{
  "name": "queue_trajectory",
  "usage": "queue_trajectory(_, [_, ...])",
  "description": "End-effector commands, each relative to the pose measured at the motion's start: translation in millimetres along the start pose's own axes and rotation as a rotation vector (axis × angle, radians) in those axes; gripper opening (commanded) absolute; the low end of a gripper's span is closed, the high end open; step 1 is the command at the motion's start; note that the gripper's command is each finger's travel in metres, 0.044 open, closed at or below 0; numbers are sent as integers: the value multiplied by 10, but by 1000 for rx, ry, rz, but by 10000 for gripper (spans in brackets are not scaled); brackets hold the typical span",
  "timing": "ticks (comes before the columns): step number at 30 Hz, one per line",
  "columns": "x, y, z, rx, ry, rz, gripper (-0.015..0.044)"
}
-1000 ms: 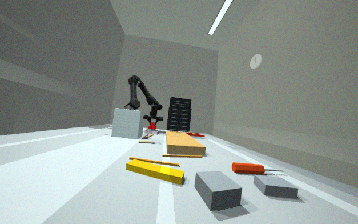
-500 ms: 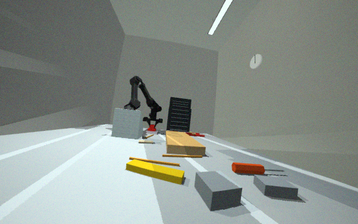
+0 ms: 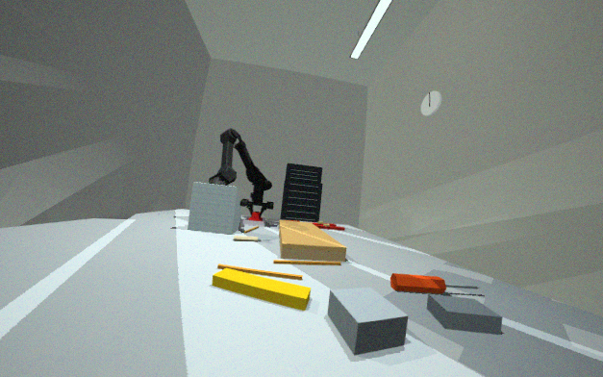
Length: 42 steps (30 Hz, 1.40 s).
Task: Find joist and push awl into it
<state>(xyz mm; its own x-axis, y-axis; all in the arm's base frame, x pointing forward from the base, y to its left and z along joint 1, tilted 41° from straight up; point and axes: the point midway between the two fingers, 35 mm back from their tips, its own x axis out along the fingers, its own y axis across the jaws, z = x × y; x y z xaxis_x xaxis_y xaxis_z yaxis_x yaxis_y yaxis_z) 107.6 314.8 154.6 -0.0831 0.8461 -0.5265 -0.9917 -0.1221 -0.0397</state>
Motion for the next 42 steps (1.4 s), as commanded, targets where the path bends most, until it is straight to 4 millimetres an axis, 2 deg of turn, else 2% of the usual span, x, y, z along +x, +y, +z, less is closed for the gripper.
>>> queue_trajectory(1, [-3, 0, 6, -1, -1, 0, 210])
queue_trajectory(6, [-25, -6, 14, -1, 0, 0, 341])
queue_trajectory(8, [-135, -30, 52, -3, 2, 0, 394])
queue_trajectory(10, [-327, -54, 113, -4, 5, 0, 440])
queue_trajectory(13, [-729, -36, 222, -4, 5, -1, 440])
queue_trajectory(15, [-895, -3, 262, -3, 3, -1, 440])
queue_trajectory(17, [-917, 3, 267, -3, 3, -2, 440])
queue_trajectory(18, [-770, -65, 200, 9, 13, -13, 440])
queue_trajectory(19, [-760, -132, 144, 26, 27, -25, 440])
queue_trajectory(22, [-732, -488, -215, 125, 108, -86, 440])
queue_trajectory(26, [-778, -898, -799, 276, 211, -155, 440])
queue_trajectory(31, [-967, -1216, -1630, 518, 315, -222, 440])
queue_trajectory(34, [-1119, -1275, -2139, 676, 358, -250, 440])
queue_trajectory(37, [-1259, -1242, -2582, 821, 384, -266, 440])
queue_trajectory(42, [-1478, -963, -3388, 1053, 413, -260, 440])
